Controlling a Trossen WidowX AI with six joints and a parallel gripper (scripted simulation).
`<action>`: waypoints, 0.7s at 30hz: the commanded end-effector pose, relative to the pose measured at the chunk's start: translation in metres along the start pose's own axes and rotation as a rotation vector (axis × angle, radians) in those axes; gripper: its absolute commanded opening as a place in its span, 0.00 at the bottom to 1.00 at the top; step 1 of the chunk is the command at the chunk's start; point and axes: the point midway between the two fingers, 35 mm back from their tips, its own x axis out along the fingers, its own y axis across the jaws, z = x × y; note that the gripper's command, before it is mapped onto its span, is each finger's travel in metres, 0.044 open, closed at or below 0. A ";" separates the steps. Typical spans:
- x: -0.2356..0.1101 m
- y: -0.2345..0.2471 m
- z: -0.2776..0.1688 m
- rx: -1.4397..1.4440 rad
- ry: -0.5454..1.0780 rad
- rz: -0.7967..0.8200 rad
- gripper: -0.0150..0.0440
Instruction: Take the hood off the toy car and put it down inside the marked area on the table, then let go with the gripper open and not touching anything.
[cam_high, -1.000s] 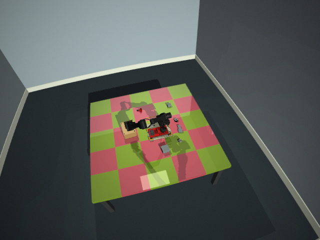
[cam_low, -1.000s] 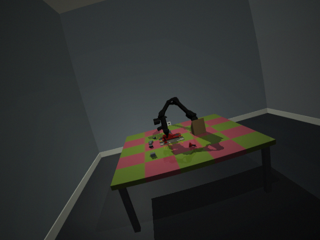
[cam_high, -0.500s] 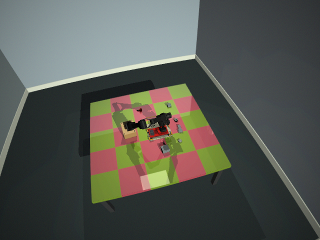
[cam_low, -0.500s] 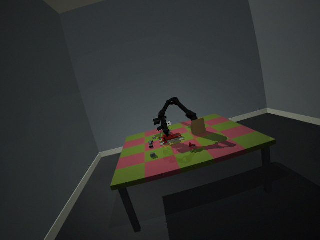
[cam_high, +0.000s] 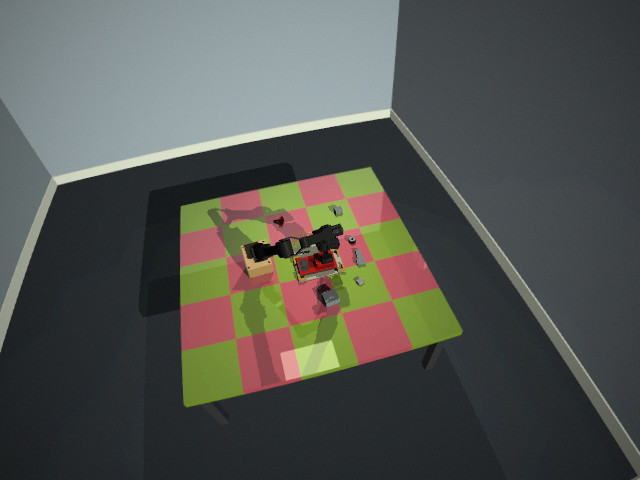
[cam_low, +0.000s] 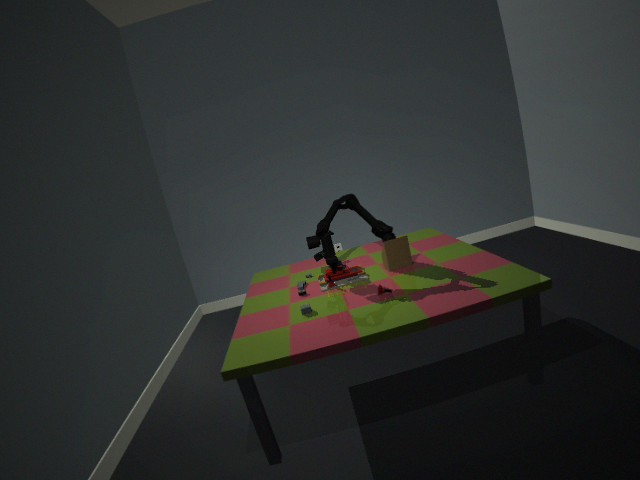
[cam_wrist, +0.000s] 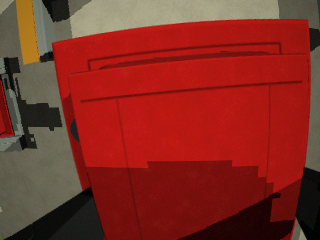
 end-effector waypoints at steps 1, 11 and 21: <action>-0.003 0.000 0.000 0.003 -0.001 0.000 0.25; -0.010 0.000 0.000 0.003 -0.001 0.001 0.25; -0.016 0.000 0.000 0.003 -0.001 0.001 0.25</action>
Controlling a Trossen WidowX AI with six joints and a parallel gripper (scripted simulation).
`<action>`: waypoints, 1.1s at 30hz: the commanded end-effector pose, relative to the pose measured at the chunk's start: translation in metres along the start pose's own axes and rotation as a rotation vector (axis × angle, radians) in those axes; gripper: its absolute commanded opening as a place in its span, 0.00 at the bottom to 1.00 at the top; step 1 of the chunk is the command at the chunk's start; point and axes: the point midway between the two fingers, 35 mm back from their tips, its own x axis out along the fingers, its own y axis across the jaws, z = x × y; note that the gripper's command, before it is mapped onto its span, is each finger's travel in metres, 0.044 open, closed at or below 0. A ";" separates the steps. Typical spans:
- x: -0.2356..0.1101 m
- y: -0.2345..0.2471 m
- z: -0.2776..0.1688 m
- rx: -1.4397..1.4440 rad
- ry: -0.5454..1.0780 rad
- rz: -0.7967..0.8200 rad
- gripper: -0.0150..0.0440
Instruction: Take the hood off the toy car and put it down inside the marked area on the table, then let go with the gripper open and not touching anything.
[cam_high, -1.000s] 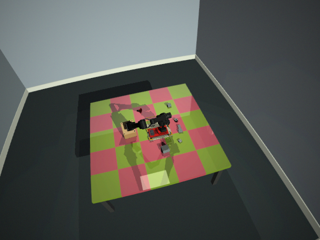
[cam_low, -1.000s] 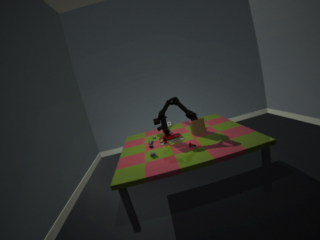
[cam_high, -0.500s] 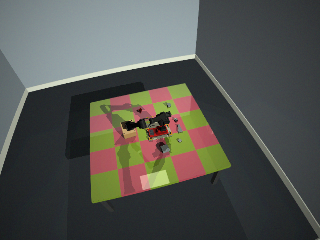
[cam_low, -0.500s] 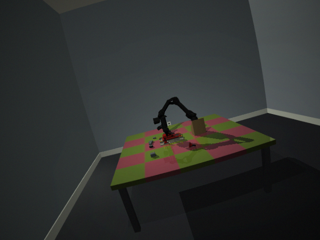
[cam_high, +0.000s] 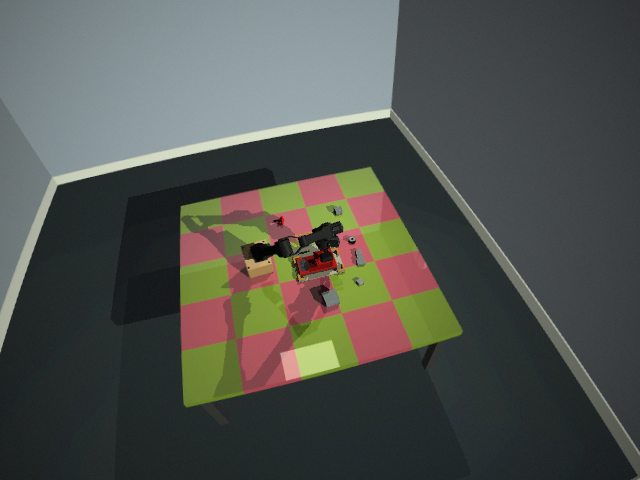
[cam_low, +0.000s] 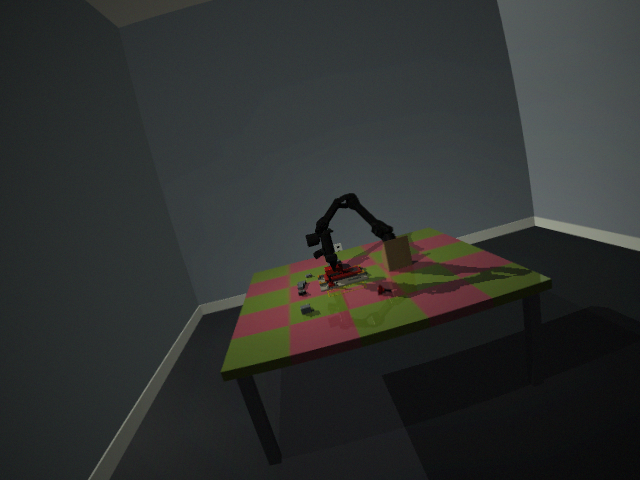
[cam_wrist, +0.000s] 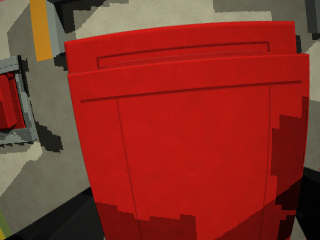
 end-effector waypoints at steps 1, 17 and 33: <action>-0.003 0.000 0.000 0.004 -0.001 0.001 0.25; -0.038 0.001 0.001 0.003 -0.001 0.004 0.25; -0.049 0.046 0.005 -0.005 -0.002 0.017 0.25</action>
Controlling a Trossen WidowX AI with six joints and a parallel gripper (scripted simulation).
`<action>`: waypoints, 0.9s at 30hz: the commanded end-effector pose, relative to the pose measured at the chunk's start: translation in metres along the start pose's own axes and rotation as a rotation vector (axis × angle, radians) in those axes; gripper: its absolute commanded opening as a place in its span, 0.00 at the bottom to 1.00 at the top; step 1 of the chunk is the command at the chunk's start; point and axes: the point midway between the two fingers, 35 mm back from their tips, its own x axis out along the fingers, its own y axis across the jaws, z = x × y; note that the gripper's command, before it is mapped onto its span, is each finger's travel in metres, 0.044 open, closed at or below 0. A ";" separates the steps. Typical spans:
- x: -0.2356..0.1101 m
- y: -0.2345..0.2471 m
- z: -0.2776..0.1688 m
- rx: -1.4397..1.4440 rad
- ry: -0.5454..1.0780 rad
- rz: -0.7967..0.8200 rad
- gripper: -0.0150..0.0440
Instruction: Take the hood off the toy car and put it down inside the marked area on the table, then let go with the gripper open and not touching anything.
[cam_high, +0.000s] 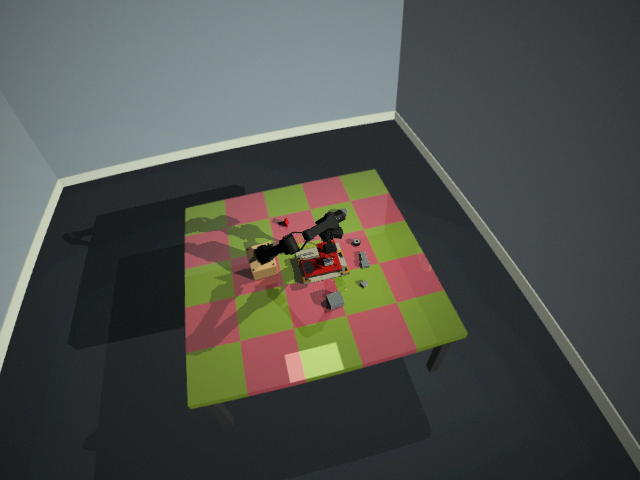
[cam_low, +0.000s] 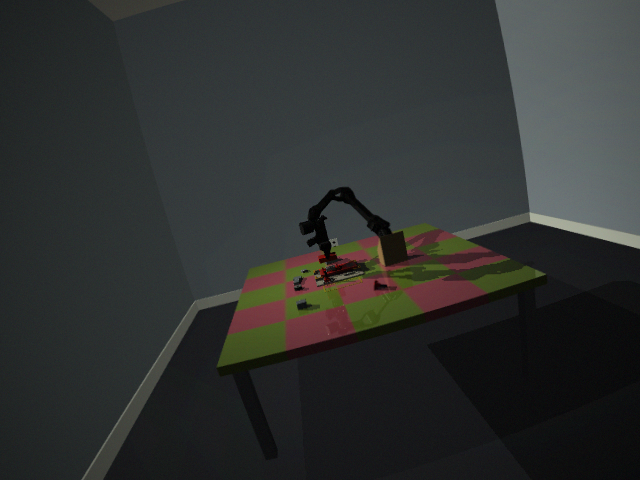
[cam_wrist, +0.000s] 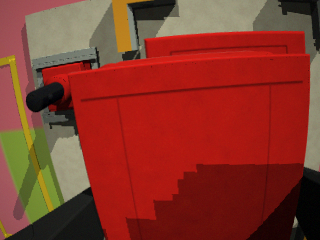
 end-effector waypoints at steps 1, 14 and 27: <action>-0.001 0.019 0.001 0.001 0.000 0.008 0.25; -0.005 0.080 -0.003 0.002 0.000 0.019 0.25; -0.006 0.140 -0.020 0.006 0.001 0.015 0.25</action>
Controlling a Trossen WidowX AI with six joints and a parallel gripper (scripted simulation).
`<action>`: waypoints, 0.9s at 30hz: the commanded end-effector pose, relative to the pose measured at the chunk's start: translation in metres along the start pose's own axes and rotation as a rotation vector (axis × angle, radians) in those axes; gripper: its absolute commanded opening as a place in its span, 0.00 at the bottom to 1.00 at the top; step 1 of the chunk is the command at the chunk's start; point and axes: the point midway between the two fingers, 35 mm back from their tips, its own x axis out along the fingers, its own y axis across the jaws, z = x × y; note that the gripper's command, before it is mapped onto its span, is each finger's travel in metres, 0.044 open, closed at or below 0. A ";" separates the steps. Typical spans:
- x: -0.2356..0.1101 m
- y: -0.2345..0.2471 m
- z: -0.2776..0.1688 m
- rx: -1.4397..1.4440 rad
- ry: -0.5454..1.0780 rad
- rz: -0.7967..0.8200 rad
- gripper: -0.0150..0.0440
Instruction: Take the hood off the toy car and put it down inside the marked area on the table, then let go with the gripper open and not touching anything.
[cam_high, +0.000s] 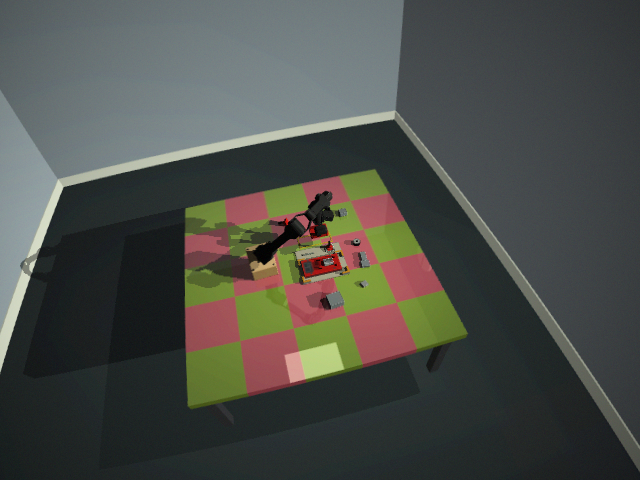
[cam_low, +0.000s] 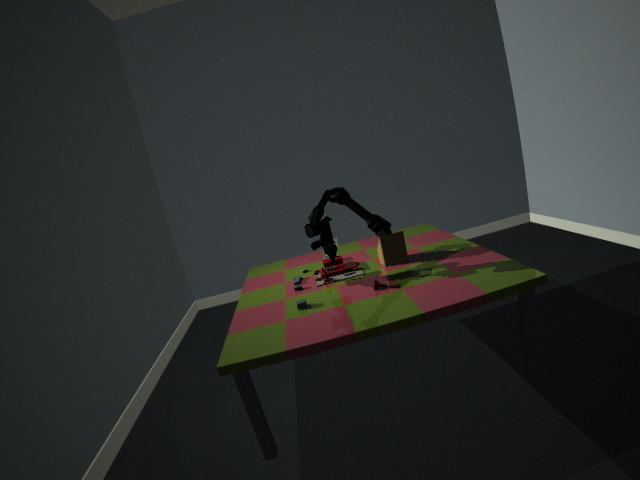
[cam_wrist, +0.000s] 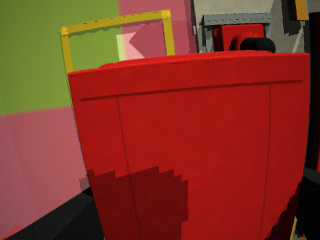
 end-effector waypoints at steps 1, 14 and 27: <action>0.001 0.018 -0.006 0.002 0.004 -0.001 0.25; 0.003 0.046 -0.019 0.007 0.004 -0.010 0.25; 0.012 0.046 -0.018 0.007 0.004 -0.009 0.25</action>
